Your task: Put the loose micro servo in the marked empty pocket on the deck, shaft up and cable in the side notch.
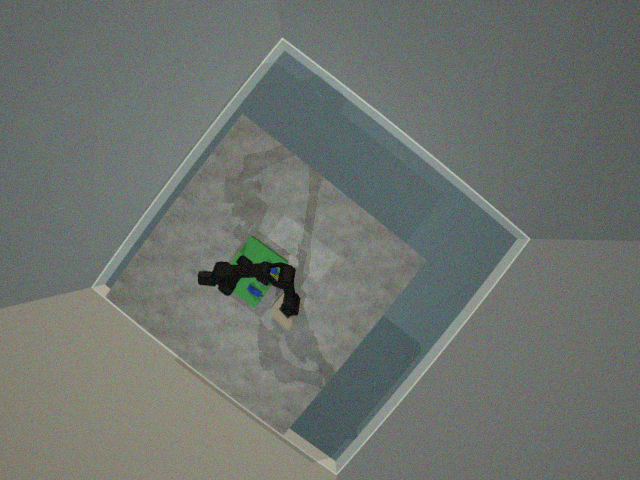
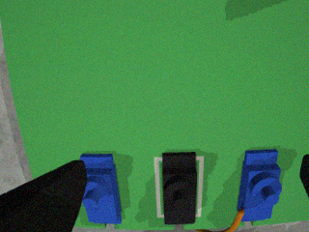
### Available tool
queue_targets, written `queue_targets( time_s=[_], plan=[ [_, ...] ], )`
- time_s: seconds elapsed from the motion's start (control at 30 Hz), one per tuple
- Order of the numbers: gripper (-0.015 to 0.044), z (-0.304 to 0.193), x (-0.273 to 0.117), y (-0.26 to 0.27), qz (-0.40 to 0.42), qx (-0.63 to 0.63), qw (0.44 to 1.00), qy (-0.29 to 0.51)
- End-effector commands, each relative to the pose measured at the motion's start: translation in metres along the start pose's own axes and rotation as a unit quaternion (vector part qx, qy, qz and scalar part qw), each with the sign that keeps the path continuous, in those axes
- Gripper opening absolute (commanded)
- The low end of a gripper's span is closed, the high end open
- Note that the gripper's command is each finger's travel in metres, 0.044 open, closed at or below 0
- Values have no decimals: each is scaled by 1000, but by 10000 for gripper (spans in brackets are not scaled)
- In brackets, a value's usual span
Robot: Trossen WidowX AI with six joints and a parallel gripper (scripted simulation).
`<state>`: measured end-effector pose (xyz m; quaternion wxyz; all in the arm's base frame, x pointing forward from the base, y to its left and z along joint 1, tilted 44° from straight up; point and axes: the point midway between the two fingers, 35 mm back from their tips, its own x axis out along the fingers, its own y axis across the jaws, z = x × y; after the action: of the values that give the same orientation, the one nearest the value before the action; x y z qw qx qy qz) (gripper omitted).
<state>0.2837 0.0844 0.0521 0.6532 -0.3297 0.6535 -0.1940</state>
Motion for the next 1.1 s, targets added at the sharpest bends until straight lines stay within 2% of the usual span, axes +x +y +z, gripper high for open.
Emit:
queue_targets(
  time_s=[0.0,0.07,1.07],
  plan=[
    [440,-3,-29,2,4,3,1000,-5],
    [440,-6,-40,1,4,4,1000,-6],
    [440,-6,-40,1,4,4,1000,-6]
  ],
)
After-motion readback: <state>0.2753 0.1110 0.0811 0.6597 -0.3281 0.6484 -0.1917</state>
